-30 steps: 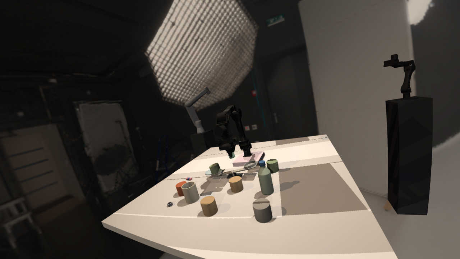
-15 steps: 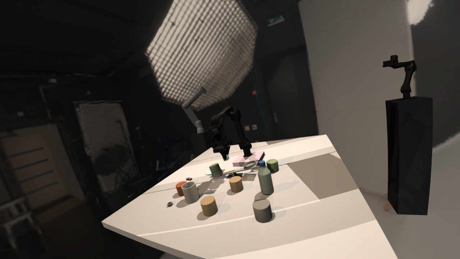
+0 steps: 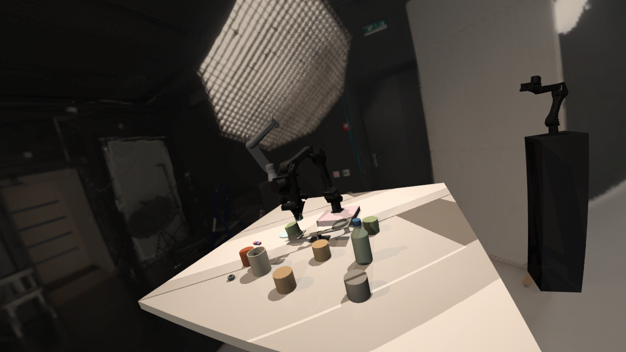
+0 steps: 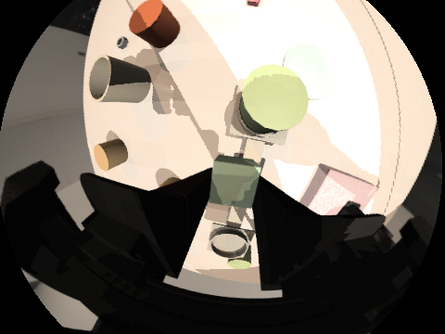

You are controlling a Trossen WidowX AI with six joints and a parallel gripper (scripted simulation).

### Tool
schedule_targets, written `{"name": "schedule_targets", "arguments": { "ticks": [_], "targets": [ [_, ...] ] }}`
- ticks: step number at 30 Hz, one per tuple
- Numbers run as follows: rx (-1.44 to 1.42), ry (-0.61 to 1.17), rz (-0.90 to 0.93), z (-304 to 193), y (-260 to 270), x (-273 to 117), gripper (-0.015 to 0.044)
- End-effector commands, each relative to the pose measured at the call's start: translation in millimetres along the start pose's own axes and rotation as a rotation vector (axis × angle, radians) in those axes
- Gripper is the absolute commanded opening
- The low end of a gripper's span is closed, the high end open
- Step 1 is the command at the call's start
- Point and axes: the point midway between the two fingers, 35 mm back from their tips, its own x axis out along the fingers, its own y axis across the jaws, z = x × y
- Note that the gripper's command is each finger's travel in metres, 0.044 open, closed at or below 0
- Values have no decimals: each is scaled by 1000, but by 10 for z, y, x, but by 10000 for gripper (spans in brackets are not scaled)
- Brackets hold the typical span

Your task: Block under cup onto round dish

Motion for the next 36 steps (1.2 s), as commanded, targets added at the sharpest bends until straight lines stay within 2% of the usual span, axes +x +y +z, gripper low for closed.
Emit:
{"name": "schedule_targets", "arguments": {
  "ticks": [1,36],
  "targets": [
    [-5,-8,-3,135,-40,38,0],
    [19,-24,-12,1197,-633,341,0]
  ]
}}
